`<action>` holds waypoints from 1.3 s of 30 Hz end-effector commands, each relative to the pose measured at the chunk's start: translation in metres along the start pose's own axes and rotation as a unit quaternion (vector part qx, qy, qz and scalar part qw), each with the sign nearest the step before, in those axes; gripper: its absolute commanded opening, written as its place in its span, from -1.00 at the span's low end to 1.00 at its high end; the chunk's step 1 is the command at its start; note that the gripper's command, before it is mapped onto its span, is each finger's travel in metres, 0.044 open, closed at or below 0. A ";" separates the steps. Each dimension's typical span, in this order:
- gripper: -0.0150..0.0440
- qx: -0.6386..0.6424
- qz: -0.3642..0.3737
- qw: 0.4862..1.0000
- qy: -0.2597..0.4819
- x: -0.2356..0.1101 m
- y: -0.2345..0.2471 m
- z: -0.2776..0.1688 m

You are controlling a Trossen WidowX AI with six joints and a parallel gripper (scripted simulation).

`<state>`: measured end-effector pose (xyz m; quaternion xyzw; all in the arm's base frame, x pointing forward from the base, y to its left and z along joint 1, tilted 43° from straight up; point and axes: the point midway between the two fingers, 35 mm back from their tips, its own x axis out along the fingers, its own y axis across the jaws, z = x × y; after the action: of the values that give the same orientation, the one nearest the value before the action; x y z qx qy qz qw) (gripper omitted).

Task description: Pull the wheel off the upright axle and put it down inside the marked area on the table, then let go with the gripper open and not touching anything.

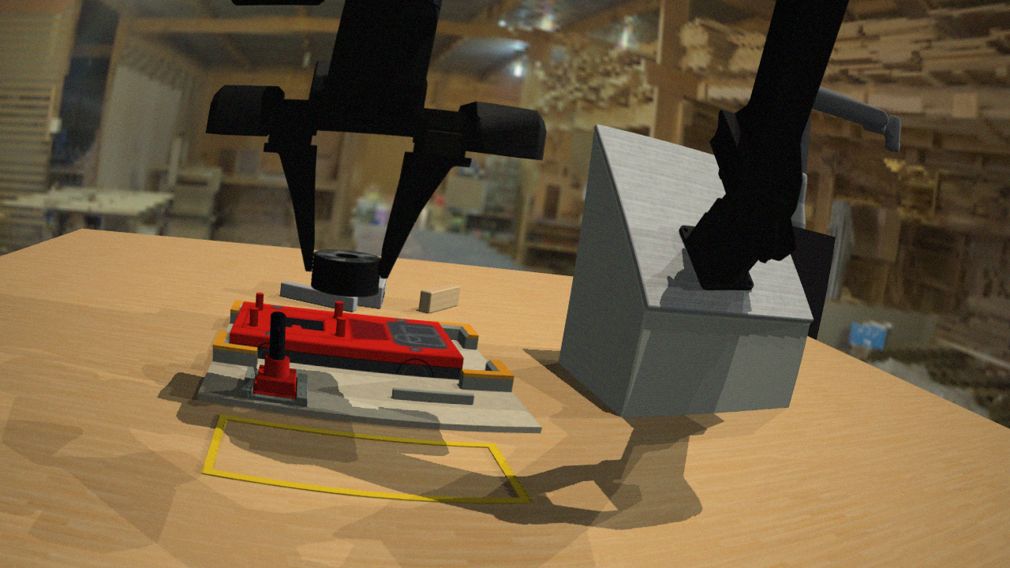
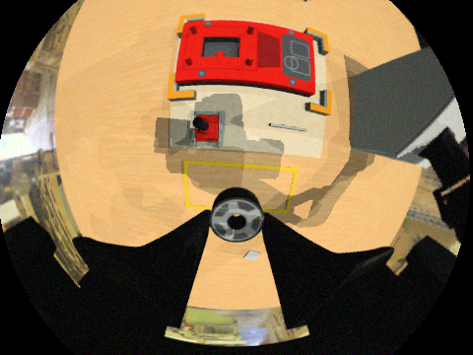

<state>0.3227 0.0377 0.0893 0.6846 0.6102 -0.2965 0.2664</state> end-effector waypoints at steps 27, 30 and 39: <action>-0.49 -0.002 0.004 1.000 0.003 0.078 -0.009 -0.018; -0.49 -0.001 0.004 1.000 0.004 0.095 -0.011 -0.019; -0.22 -0.007 0.003 1.000 0.007 0.099 -0.013 -0.022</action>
<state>0.3198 0.1220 0.0318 0.6875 0.6113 -0.2870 0.2669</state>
